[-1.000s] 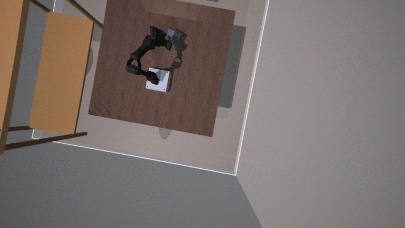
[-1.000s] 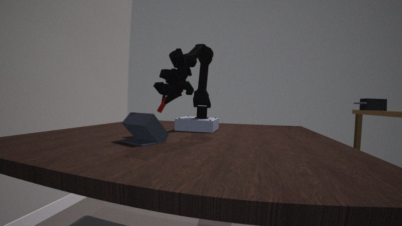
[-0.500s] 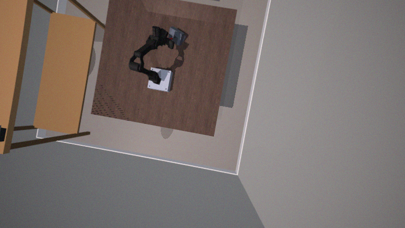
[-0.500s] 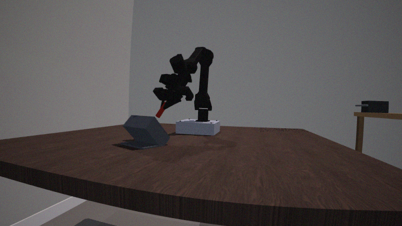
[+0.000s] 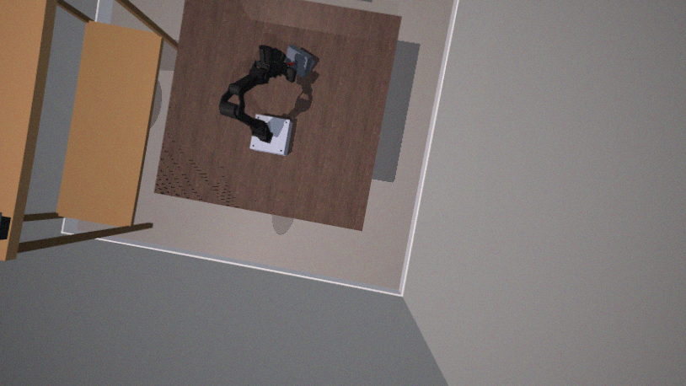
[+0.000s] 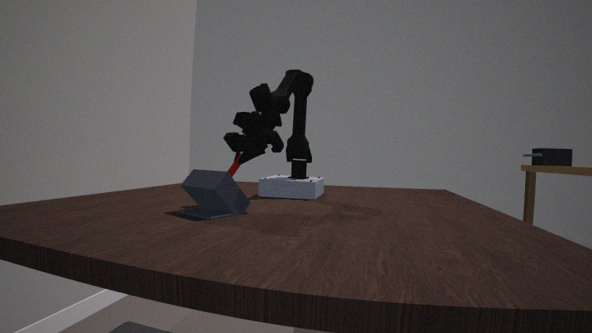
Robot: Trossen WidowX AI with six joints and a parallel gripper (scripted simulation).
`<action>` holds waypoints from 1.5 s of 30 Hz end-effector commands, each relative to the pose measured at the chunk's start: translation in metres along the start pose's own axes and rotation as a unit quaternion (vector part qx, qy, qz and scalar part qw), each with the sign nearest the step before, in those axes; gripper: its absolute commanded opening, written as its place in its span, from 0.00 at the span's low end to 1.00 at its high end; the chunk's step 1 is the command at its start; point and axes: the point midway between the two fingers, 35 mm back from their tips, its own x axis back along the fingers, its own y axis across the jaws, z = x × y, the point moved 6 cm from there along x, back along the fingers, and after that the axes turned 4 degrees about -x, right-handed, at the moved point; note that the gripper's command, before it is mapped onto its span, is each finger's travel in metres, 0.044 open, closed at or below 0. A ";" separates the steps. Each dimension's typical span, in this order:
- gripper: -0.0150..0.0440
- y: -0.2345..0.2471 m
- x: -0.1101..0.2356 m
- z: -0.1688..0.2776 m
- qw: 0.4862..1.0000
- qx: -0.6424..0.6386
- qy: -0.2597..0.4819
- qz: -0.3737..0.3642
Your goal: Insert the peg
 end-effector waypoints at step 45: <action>0.25 0.000 -0.027 0.003 1.000 -0.003 -0.013 0.000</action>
